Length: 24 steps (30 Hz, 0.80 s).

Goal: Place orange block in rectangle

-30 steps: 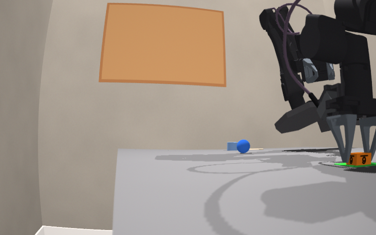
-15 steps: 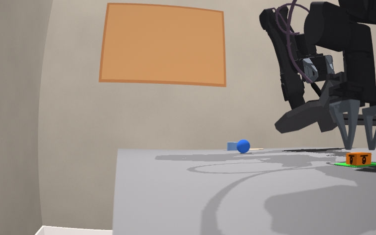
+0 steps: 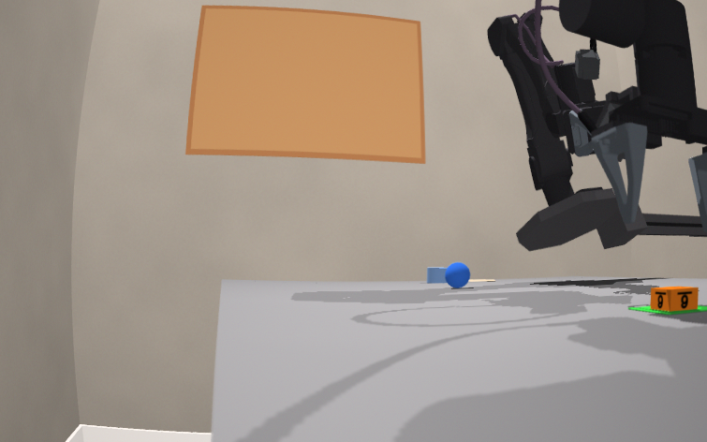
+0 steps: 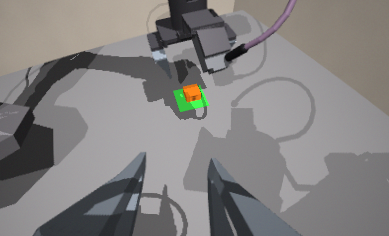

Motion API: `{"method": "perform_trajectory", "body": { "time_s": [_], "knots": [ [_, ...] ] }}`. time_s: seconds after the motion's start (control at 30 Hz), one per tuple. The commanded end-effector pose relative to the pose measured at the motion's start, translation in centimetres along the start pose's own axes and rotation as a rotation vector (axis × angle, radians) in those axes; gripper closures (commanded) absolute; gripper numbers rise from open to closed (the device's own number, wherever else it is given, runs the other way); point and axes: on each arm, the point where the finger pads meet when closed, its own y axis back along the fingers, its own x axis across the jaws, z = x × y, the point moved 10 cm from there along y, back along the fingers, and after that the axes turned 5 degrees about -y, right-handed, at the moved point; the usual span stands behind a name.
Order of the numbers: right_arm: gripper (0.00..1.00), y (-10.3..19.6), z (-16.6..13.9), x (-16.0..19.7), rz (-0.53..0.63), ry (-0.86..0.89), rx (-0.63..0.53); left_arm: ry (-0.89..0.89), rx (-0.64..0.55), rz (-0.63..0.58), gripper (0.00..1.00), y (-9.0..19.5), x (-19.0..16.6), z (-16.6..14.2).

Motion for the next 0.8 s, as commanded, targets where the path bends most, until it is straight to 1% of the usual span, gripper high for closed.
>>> {"method": "perform_trajectory", "body": {
  "time_s": [0.0, 0.13, 0.2, 0.27, 0.33, 0.43, 0.77],
  "knots": [
    [0.54, 0.1, 0.2, 0.4, 0.014, 0.004, -0.017, -0.013, -0.022, -0.037, 0.00, 0.3, 0.3, 0.3],
    [0.54, 0.1, 0.2, 0.4, 0.014, 0.004, -0.017, -0.016, -0.025, -0.047, 0.00, -0.1, 0.4, 0.3],
    [0.54, 0.1, 0.2, 0.4, 0.014, 0.004, -0.017, 0.022, -0.030, -0.019, 0.00, 0.1, 0.6, 0.5],
    [0.54, 0.1, 0.2, 0.4, 0.014, 0.004, -0.017, 0.022, -0.030, -0.019, 0.00, 0.1, 0.6, 0.5],
    [0.54, 0.1, 0.2, 0.4, 0.014, 0.004, -0.017, 0.115, -0.045, 0.030, 0.00, 0.2, 0.7, 0.2],
    [0.54, 0.1, 0.2, 0.4, 0.014, 0.004, -0.017, 0.299, -0.083, 0.109, 0.00, 0.5, 0.4, -0.3],
    [0.54, 0.1, 0.2, 0.4, 0.014, 0.004, -0.017, 0.668, -0.162, 0.261, 0.00, 1.5, -1.7, -0.6]
  ]
}}
